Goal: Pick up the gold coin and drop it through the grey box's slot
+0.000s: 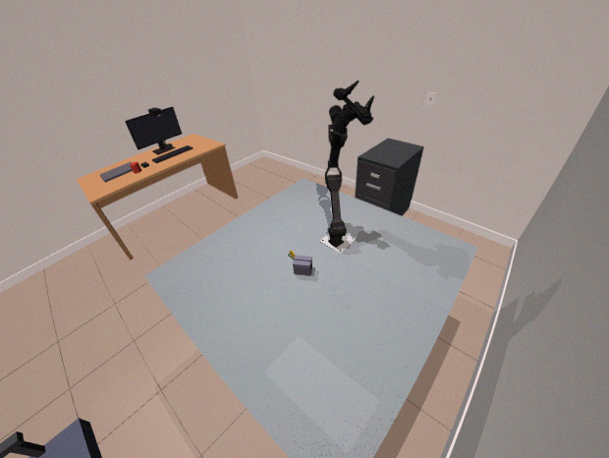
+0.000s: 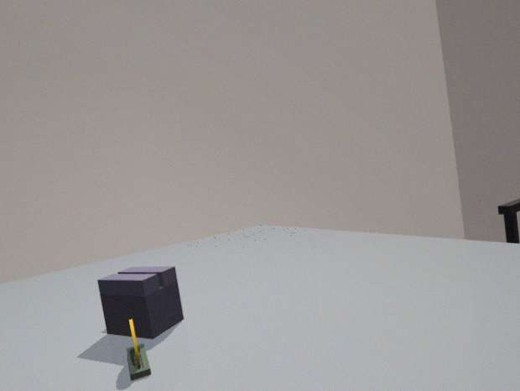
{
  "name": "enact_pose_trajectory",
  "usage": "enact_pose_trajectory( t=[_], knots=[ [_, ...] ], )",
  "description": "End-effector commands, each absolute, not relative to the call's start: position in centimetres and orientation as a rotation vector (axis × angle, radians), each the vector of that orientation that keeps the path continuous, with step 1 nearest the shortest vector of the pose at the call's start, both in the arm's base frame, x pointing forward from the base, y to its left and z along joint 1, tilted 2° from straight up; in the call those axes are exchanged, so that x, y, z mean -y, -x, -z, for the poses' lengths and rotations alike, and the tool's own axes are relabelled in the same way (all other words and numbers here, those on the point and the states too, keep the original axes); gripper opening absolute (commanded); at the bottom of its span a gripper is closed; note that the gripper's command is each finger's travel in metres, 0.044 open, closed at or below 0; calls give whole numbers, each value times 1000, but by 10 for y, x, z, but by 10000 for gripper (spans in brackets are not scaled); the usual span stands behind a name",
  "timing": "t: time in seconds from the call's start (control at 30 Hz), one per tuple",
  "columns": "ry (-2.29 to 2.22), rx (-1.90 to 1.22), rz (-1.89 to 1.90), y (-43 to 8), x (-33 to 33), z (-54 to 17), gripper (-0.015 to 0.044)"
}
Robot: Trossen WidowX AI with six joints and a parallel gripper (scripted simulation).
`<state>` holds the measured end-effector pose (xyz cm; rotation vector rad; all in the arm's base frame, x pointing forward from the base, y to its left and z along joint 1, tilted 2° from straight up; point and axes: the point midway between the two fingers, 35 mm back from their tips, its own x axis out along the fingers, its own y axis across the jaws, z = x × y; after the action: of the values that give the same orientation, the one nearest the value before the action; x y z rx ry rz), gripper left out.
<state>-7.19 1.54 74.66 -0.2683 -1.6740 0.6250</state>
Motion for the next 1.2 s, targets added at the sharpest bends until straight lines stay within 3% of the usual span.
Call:
enact_pose_trajectory(
  t=[0.0, 0.27, 0.67, 1.17],
  knots=[
    [269, 1669, -628, 71, -17, -746, 374],
    [310, 1323, -800, 4, -91, -721, 164],
    [191, 562, -858, -156, -166, -629, 161],
    [-139, -169, -537, -303, -131, -480, 161]
  ],
)
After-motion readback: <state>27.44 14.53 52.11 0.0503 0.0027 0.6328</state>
